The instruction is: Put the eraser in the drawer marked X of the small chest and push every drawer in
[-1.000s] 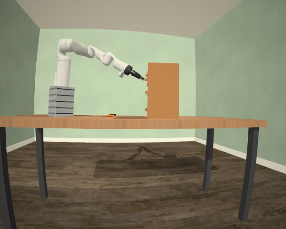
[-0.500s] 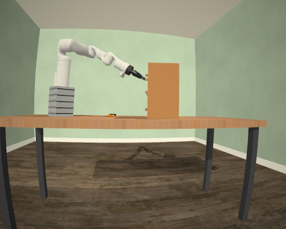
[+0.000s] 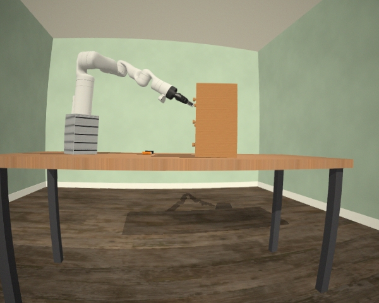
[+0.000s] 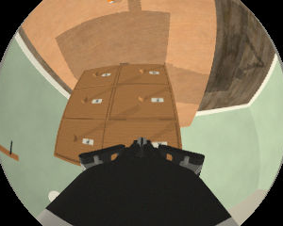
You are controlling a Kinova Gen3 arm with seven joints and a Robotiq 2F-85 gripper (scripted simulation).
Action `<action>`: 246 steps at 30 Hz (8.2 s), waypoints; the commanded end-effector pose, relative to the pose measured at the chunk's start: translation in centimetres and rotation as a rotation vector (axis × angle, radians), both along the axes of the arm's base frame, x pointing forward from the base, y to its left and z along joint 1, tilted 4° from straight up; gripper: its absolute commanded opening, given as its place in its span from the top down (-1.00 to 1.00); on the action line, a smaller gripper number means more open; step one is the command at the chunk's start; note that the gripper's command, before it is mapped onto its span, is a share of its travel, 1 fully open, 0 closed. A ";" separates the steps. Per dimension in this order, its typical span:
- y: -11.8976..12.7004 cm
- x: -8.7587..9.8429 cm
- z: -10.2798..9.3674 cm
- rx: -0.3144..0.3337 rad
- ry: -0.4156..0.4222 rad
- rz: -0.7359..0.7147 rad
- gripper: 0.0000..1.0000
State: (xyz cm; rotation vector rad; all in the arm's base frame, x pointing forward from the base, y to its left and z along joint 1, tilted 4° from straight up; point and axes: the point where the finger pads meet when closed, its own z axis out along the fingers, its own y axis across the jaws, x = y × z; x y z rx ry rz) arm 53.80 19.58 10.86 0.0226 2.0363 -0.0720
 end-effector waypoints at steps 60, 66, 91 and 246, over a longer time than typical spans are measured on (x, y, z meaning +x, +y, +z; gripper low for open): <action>0.2 -4.9 -0.2 0.001 -0.001 -0.001 1.00; 0.2 -5.4 -0.1 0.001 -0.001 -0.001 1.00; 0.5 -10.1 1.5 0.001 0.002 -0.001 1.00; 1.3 -18.6 11.0 0.051 1.044 -0.044 -1.00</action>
